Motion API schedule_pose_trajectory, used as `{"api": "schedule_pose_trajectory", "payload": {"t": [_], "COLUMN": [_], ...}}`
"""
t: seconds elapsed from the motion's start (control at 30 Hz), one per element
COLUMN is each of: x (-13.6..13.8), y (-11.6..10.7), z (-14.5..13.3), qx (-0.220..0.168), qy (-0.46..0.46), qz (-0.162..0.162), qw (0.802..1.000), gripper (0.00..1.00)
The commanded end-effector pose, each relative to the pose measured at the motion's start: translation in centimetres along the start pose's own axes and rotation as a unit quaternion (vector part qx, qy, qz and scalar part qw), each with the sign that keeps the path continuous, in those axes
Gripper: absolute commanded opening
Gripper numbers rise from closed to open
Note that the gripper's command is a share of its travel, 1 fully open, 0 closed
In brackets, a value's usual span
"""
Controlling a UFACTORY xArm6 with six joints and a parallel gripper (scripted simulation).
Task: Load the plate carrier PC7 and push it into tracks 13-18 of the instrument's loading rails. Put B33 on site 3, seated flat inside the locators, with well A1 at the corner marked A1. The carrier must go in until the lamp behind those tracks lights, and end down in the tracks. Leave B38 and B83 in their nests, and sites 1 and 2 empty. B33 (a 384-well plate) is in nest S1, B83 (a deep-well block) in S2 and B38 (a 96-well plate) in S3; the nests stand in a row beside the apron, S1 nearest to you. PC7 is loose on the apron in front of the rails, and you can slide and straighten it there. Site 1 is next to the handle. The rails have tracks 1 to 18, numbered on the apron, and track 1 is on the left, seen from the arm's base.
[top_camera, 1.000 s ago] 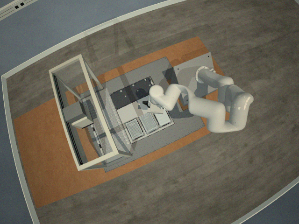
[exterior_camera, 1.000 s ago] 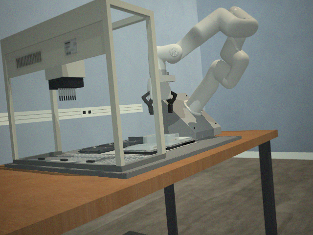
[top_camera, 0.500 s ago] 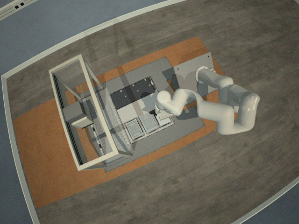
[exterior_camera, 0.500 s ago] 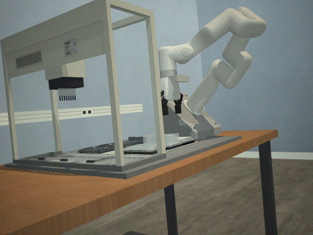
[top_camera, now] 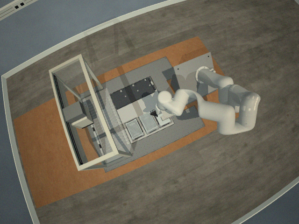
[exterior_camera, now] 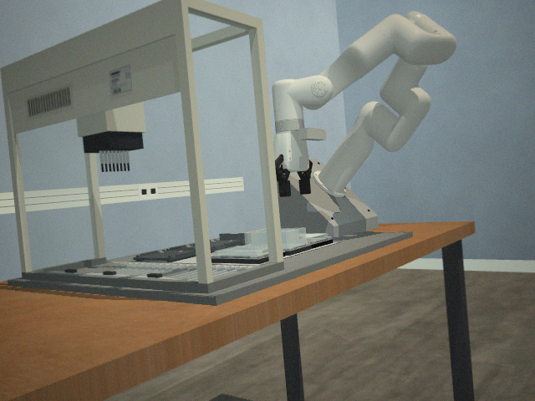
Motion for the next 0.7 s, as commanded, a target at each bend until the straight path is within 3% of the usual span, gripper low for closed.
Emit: {"api": "schedule_pose_trajectory", "payload": {"t": [0.0, 0.67], "x": [0.1, 0.1], "y": [0.3, 3.4], "z": [0.0, 0.0], "qx": [0.000, 0.000], "qy": [0.000, 0.000], "qz": [-0.001, -0.001], "qw": [1.000, 1.000], "gripper": [1.00, 1.00]}}
Point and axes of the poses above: the point where the finger pads meet when closed, its own y axis out along the fingers, its own x axis across the jaws, z = x × y, the point moved 9 cm from there along -y, back along the fingers, and after that the axes turned 6 degrees about y, right-handed, at the moved point
